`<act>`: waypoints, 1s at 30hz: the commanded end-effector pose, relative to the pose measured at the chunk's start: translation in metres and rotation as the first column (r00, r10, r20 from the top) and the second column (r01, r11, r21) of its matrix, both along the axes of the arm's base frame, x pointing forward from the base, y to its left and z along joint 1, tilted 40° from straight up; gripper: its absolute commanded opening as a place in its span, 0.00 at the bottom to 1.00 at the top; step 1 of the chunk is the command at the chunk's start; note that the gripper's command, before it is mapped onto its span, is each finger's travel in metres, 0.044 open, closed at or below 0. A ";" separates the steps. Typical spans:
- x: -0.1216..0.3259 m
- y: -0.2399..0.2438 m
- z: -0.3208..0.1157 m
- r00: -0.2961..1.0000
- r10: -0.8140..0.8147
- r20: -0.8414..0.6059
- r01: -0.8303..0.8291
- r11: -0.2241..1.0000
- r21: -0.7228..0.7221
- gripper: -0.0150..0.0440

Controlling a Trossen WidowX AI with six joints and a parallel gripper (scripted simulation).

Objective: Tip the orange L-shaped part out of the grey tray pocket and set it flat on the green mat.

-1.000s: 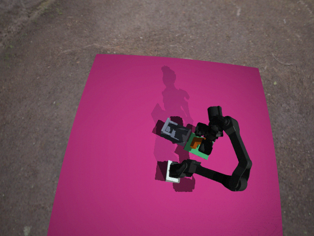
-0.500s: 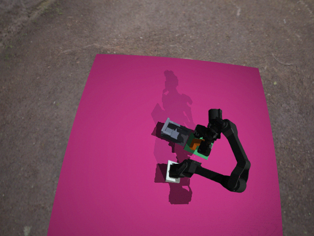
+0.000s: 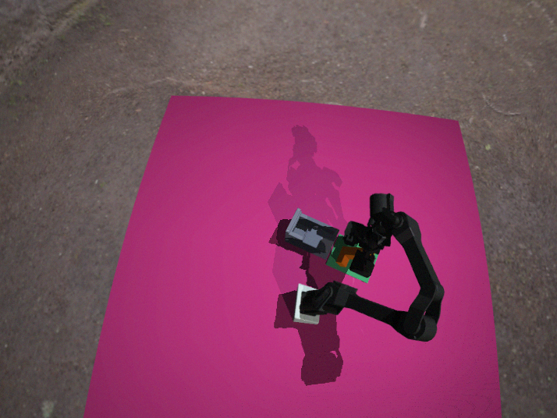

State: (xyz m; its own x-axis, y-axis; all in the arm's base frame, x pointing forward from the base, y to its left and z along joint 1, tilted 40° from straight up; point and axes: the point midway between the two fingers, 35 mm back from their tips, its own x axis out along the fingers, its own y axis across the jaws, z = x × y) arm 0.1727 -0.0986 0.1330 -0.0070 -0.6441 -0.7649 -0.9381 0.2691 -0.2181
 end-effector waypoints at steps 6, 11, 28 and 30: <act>0.000 0.000 0.000 1.000 0.000 0.000 0.000 1.000 0.000 0.88; 0.000 0.000 0.000 1.000 0.000 0.000 0.000 1.000 0.000 0.93; 0.000 0.000 0.000 1.000 0.000 0.000 0.000 1.000 0.000 0.93; 0.000 0.000 0.000 1.000 0.000 0.000 0.000 1.000 0.000 0.93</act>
State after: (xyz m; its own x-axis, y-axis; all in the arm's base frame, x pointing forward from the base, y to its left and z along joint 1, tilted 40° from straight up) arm 0.1727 -0.0986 0.1331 -0.0067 -0.6443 -0.7648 -0.9381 0.2689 -0.2183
